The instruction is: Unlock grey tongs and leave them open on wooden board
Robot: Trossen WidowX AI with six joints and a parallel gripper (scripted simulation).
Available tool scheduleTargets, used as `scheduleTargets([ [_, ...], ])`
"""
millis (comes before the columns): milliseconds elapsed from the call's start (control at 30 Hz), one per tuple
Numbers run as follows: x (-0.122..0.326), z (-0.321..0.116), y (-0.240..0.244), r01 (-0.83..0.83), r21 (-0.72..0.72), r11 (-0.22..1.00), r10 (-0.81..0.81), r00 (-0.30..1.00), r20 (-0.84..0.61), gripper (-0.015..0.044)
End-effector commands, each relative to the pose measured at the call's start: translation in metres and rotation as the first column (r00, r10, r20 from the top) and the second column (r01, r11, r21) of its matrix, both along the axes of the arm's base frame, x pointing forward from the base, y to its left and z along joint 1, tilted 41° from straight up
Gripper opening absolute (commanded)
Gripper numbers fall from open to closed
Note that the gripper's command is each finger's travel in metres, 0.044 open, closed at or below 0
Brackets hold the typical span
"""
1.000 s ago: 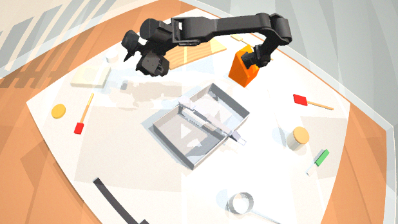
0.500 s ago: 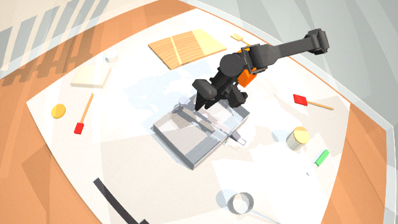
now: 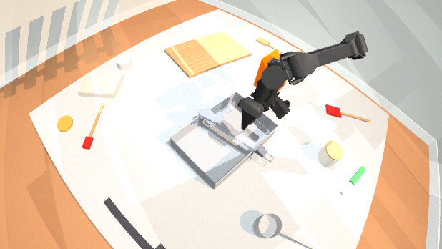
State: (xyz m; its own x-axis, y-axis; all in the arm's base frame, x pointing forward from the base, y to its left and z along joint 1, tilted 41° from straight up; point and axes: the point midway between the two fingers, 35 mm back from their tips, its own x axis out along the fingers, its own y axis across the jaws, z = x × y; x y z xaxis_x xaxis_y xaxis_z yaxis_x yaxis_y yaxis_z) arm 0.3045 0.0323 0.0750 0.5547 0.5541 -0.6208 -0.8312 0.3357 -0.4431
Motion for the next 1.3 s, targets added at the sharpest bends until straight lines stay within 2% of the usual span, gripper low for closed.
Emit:
scheduleTargets([
  [0, 0.001, 0.0, 0.0, -0.006, 0.001, 1.0, 0.006, 1.0, 0.007, 0.026],
  [1267, 0.035, -0.035, 0.032, -0.007, 0.001, 1.0, 0.007, 1.0, 0.007, 0.026],
])
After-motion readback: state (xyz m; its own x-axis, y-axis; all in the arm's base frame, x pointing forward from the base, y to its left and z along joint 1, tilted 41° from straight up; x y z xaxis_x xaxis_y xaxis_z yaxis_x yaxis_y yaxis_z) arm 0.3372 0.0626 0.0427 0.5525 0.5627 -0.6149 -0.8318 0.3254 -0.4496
